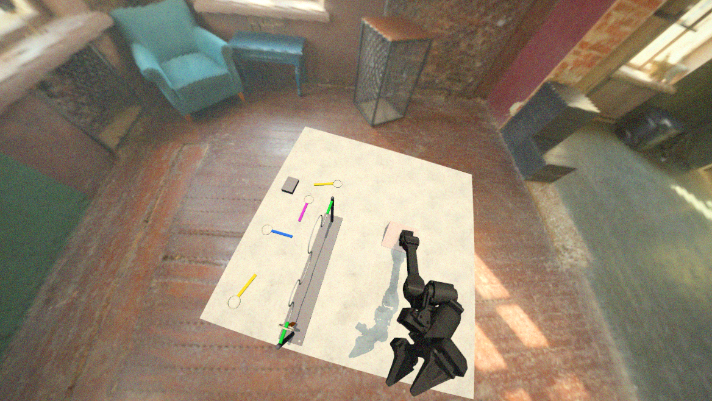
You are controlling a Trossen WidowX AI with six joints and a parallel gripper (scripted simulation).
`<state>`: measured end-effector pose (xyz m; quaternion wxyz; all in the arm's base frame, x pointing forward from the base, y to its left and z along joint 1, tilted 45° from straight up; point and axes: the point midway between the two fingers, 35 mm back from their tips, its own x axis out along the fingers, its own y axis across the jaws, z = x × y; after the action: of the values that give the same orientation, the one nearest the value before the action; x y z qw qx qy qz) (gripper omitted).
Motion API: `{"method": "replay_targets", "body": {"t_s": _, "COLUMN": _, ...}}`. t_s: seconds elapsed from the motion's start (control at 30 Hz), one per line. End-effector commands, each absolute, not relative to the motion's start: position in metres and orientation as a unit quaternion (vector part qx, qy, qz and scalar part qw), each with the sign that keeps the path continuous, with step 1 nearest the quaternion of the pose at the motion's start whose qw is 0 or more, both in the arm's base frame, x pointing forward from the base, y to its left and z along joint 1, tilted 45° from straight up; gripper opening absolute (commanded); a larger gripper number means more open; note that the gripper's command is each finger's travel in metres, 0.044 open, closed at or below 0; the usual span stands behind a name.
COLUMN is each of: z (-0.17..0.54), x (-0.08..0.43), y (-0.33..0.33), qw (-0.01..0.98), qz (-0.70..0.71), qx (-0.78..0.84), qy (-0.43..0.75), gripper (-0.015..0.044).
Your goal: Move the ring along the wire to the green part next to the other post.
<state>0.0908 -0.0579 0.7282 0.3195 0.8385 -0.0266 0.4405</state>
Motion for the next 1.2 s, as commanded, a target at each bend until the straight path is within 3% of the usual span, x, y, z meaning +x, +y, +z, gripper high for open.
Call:
{"method": "replay_targets", "body": {"t_s": 0.0, "z": 0.728, "x": 0.091, "y": -0.058, "qw": 0.317, "qz": 0.441, "qx": 0.839, "qy": -0.025, "gripper": 0.0374}}
{"method": "replay_targets", "body": {"t_s": 0.27, "z": 0.728, "x": 0.097, "y": -0.071, "qw": 0.182, "qz": 0.471, "qx": 0.862, "qy": 0.046, "gripper": 0.0164}}
{"method": "replay_targets", "body": {"t_s": 0.7, "z": 0.734, "x": 0.125, "y": -0.096, "qw": -0.173, "qz": 0.519, "qx": 0.806, "qy": 0.228, "gripper": 0.016}}
{"method": "replay_targets", "body": {"t_s": 1.17, "z": 0.72, "x": 0.19, "y": -0.102, "qw": -0.515, "qz": 0.447, "qx": 0.629, "qy": 0.373, "gripper": 0.016}}
